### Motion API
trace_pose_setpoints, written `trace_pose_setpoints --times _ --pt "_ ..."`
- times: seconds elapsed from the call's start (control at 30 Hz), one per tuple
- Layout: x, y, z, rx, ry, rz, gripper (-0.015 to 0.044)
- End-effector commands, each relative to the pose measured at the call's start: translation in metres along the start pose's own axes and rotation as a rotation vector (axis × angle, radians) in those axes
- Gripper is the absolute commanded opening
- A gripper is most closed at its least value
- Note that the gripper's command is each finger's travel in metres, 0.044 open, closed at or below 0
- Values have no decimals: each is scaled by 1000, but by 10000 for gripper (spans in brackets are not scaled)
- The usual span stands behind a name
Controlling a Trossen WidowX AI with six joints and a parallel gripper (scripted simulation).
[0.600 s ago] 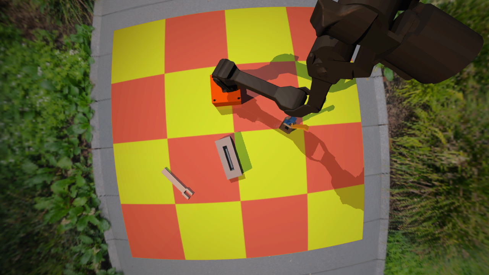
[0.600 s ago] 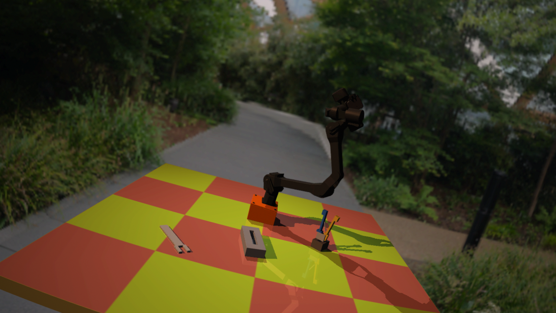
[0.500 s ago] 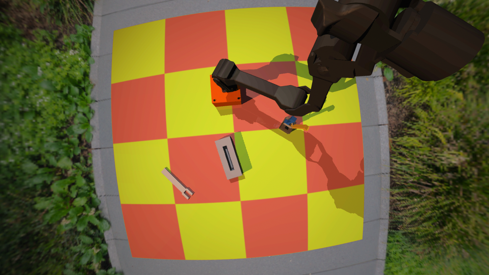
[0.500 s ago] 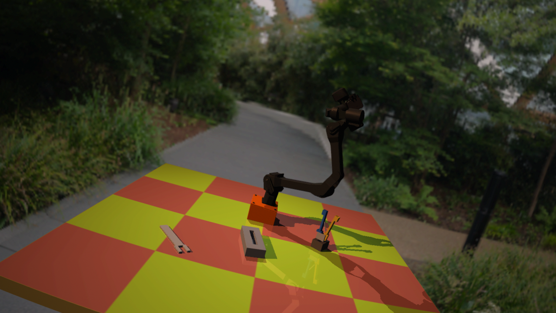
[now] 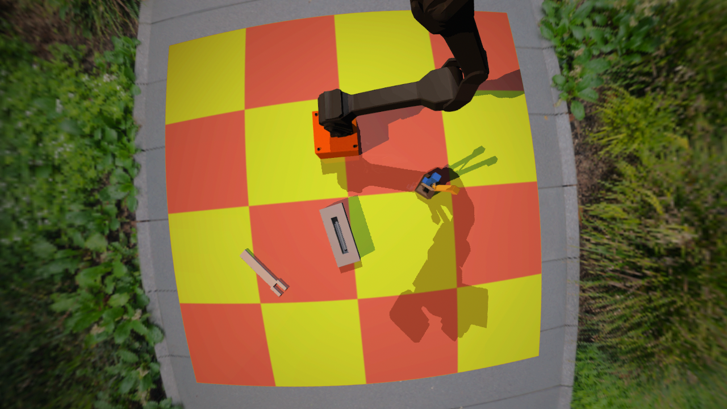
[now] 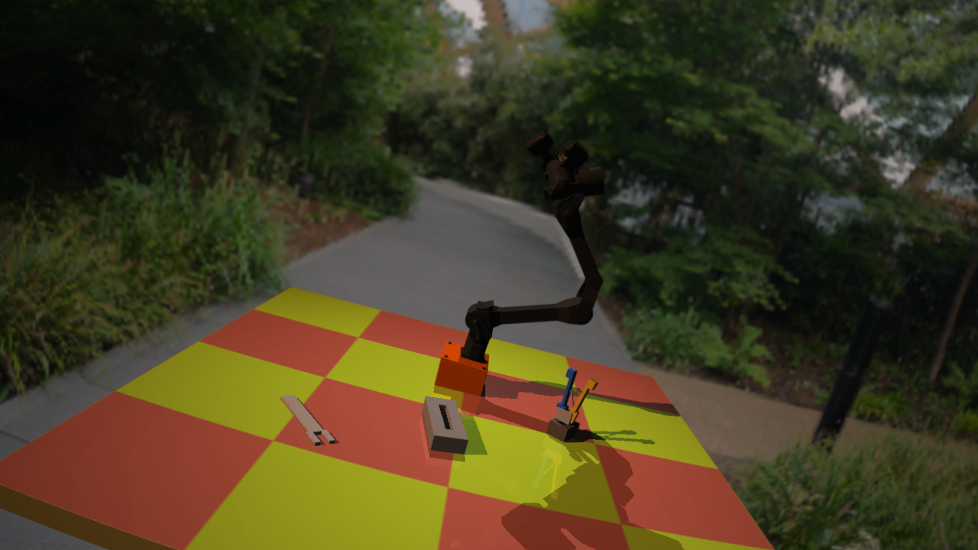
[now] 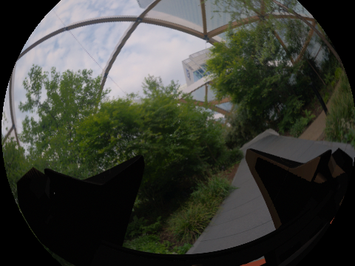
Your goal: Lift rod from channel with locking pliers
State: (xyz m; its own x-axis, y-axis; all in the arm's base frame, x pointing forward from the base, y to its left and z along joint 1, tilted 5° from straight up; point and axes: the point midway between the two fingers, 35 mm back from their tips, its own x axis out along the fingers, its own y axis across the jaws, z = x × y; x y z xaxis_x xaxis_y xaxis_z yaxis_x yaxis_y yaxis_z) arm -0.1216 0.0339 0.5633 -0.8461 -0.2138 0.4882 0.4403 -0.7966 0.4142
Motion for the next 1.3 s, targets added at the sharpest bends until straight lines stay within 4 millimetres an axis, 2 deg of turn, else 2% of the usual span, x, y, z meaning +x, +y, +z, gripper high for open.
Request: trace_pose_setpoints --times 0.0,0.13,0.27,0.37,0.47,0.63,0.73,0.83,0.93,1.03,1.17,1.2,1.27 --pt "5 66 -44 44 89 273 440" --pt "-14 124 -76 112 166 532 440" --pt "-52 176 -100 187 243 793 440" --pt "-92 209 -111 248 300 990 440" --pt "-138 233 -118 310 357 1187 440" --pt "-225 252 -118 412 450 1512 440" --pt "-278 250 -112 476 507 1706 440" --pt "-330 237 -103 547 568 1899 440" --pt "-378 215 -93 595 620 2088 440" --pt "-422 184 -84 633 669 2278 440" --pt "-470 134 -75 662 723 2526 440" --pt "-477 125 -73 665 731 2566 440" --pt "-480 120 -72 667 735 2588 440"
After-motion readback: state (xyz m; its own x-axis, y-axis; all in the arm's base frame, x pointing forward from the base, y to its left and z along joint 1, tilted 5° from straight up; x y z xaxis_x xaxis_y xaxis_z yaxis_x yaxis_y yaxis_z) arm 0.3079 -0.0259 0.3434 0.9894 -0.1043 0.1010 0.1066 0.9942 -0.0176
